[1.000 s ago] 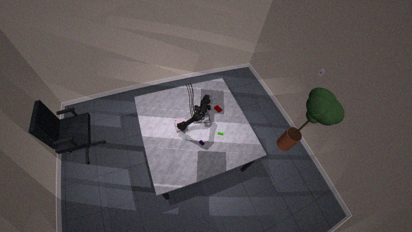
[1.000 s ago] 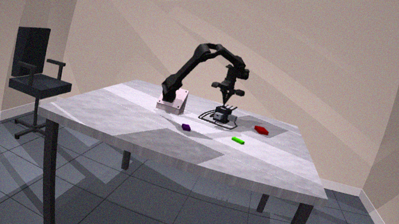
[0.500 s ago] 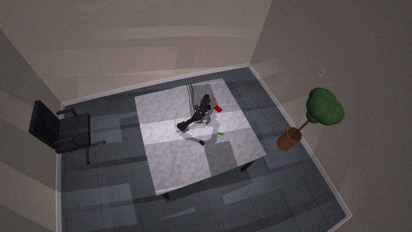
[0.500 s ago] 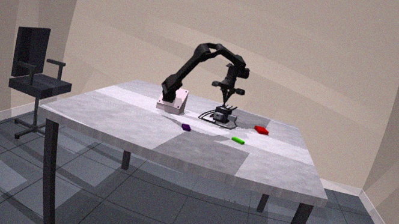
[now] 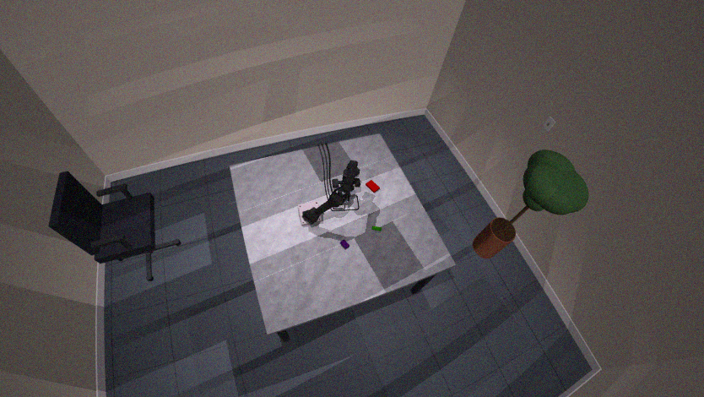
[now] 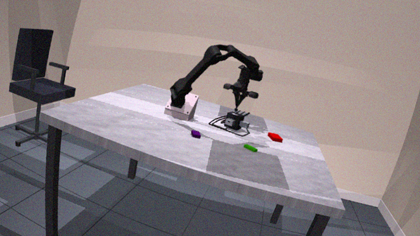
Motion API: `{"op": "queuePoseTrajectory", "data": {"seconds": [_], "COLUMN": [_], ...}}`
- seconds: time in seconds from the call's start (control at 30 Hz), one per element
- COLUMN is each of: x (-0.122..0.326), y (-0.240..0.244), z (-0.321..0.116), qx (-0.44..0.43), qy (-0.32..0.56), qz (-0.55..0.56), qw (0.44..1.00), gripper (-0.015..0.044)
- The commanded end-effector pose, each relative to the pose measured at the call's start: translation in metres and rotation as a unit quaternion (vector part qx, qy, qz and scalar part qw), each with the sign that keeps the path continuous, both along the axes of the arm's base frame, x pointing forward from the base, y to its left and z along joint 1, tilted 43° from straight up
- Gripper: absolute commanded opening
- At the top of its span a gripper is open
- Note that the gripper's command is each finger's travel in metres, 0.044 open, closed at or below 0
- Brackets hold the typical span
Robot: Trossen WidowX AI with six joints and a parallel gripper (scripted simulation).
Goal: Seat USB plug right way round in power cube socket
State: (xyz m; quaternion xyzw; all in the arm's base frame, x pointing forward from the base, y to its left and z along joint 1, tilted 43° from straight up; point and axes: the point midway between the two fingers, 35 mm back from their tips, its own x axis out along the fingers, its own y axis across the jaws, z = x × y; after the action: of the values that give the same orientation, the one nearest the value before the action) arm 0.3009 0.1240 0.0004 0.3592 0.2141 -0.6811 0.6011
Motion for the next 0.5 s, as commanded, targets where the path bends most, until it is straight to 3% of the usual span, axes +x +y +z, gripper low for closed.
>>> {"op": "queuePoseTrajectory", "data": {"seconds": [0.0,0.47], "x": [-0.0001,0.0001], "y": [0.0032,0.0095], "z": [0.0027,0.0096], "qx": [0.002,0.002], "qy": [-0.002,-0.002], "qz": [-0.002,-0.002], "qw": [1.0,1.0], "gripper": [0.0,0.0]}}
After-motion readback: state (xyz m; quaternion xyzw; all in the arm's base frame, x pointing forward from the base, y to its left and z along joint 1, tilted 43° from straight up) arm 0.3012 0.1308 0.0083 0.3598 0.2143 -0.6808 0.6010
